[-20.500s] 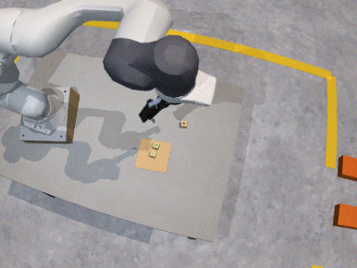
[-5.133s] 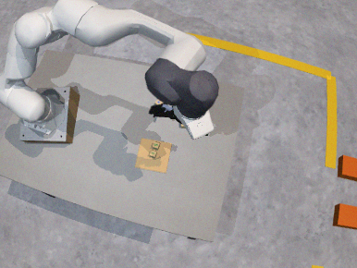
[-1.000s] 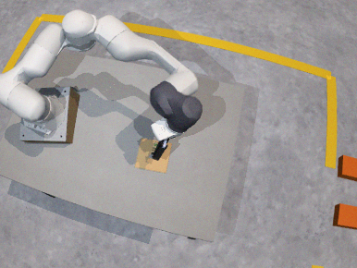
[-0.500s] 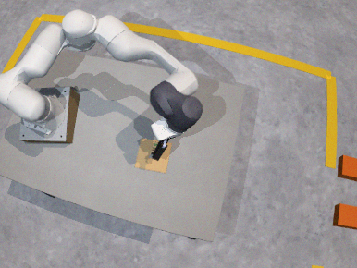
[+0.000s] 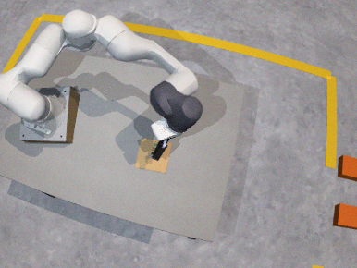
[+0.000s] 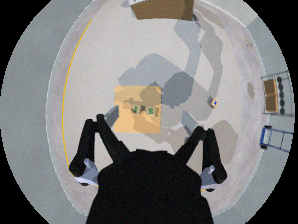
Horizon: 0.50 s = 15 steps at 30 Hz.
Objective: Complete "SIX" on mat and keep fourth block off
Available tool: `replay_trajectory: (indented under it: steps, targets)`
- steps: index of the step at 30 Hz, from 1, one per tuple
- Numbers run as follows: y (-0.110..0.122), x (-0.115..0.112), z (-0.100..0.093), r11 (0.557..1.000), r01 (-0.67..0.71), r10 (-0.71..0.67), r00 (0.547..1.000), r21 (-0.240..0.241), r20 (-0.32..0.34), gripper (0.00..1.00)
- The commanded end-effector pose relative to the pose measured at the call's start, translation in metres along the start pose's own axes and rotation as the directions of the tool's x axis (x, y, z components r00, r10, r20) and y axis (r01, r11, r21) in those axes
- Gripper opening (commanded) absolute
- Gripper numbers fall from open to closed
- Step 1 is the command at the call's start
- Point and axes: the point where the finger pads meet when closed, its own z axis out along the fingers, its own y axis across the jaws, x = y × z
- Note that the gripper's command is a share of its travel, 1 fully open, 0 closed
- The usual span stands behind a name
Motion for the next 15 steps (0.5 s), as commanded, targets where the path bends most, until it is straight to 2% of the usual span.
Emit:
replay_trajectory:
  steps: [1,13,15]
  targets:
    - [0.0011,0.0008,0.0007,1.000,-0.006,0.006,1.000,-0.002,-0.001,1.00]
    - [0.0006,0.0008,0.0007,1.000,-0.006,0.006,1.000,-0.002,-0.001,1.00]
    - [-0.0072,0.0011,0.0009,1.000,-0.006,0.006,1.000,-0.003,-0.001,1.00]
